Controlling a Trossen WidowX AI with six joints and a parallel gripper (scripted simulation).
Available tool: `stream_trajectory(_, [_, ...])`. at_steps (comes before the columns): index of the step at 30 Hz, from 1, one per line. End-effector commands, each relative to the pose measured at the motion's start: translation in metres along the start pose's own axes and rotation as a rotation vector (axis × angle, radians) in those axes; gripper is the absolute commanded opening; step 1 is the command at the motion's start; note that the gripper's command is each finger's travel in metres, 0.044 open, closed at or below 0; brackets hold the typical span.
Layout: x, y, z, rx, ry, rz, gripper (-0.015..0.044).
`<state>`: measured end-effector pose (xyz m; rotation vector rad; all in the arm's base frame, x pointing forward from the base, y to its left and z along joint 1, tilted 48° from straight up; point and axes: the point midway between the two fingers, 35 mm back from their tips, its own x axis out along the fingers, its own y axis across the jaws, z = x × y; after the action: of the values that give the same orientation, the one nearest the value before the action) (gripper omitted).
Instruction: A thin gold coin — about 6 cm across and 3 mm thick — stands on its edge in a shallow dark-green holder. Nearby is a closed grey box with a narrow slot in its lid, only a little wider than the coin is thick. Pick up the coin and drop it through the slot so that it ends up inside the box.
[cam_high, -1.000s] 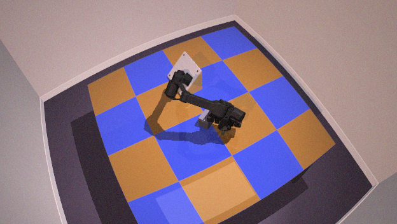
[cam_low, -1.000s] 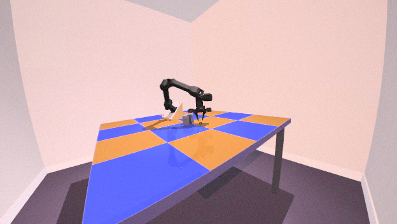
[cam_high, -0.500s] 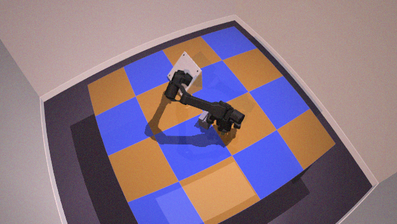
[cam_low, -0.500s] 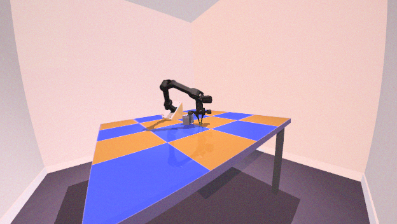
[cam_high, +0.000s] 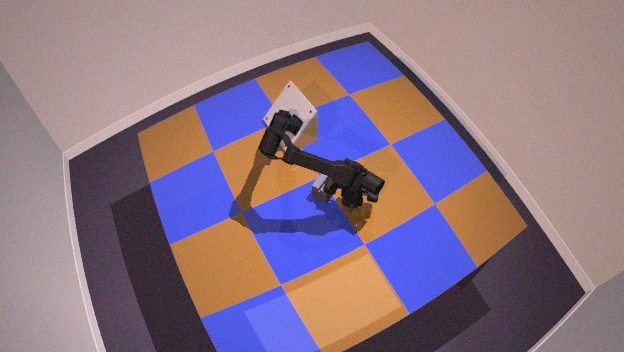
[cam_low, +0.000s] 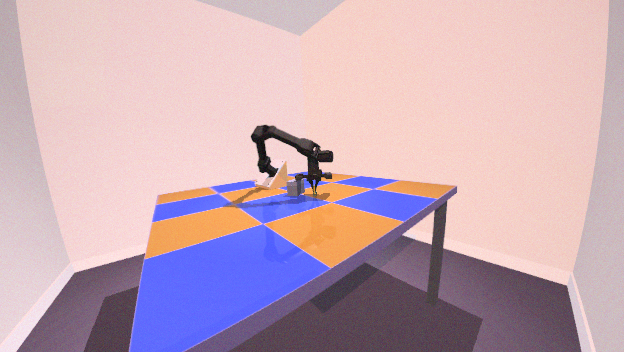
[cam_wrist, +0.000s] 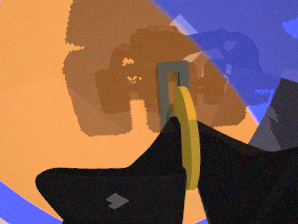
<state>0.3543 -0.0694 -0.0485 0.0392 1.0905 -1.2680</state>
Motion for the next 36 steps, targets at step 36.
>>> stream_trajectory(36, [-0.094, 0.001, 0.0, 0.004, -0.003, 0.008, 0.0])
